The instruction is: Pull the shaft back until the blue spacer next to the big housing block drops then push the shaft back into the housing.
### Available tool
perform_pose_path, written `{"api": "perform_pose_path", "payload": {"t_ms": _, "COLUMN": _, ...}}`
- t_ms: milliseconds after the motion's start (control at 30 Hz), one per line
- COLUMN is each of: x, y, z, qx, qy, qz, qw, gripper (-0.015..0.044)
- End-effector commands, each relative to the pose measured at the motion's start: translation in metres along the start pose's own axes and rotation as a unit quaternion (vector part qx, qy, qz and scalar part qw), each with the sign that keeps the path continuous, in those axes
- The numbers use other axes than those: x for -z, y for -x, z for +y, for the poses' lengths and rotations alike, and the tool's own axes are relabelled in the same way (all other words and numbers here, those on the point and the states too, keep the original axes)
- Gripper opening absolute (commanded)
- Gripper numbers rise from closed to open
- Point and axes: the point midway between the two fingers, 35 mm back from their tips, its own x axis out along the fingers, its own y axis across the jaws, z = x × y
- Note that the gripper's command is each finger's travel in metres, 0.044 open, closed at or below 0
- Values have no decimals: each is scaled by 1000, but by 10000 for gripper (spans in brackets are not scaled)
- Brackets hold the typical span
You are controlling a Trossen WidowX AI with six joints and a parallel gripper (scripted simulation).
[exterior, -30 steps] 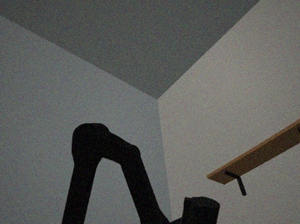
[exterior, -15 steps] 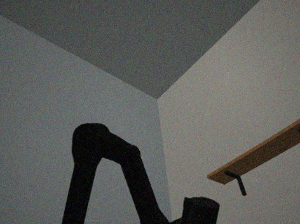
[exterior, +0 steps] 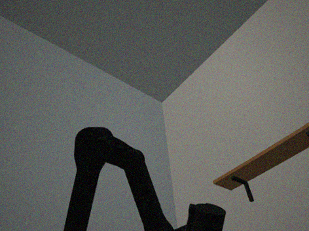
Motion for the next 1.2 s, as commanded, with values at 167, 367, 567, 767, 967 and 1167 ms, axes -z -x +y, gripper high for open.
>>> {"api": "perform_pose_path", "payload": {"t_ms": 167, "x": 1, "y": 1, "z": 0, "qx": 2, "qy": -1, "qz": 0, "qw": 1000, "gripper": 0}}
{"api": "perform_pose_path", "payload": {"t_ms": 367, "x": 2, "y": 2, "z": 0, "qx": 2, "qy": -1, "qz": 0, "qw": 1000, "gripper": 0}}
{"api": "perform_pose_path", "payload": {"t_ms": 567, "x": 2, "y": 2, "z": 0, "qx": 2, "qy": -1, "qz": 0, "qw": 1000, "gripper": 0}}
{"api": "perform_pose_path", "payload": {"t_ms": 767, "x": 2, "y": 2, "z": 0, "qx": 2, "qy": -1, "qz": 0, "qw": 1000, "gripper": 0}}
{"api": "perform_pose_path", "payload": {"t_ms": 967, "x": 3, "y": 3, "z": 0, "qx": 2, "qy": -1, "qz": 0, "qw": 1000, "gripper": 0}}
{"api": "perform_pose_path", "payload": {"t_ms": 1167, "x": 3, "y": 3, "z": 0, "qx": 2, "qy": -1, "qz": 0, "qw": 1000, "gripper": 0}}
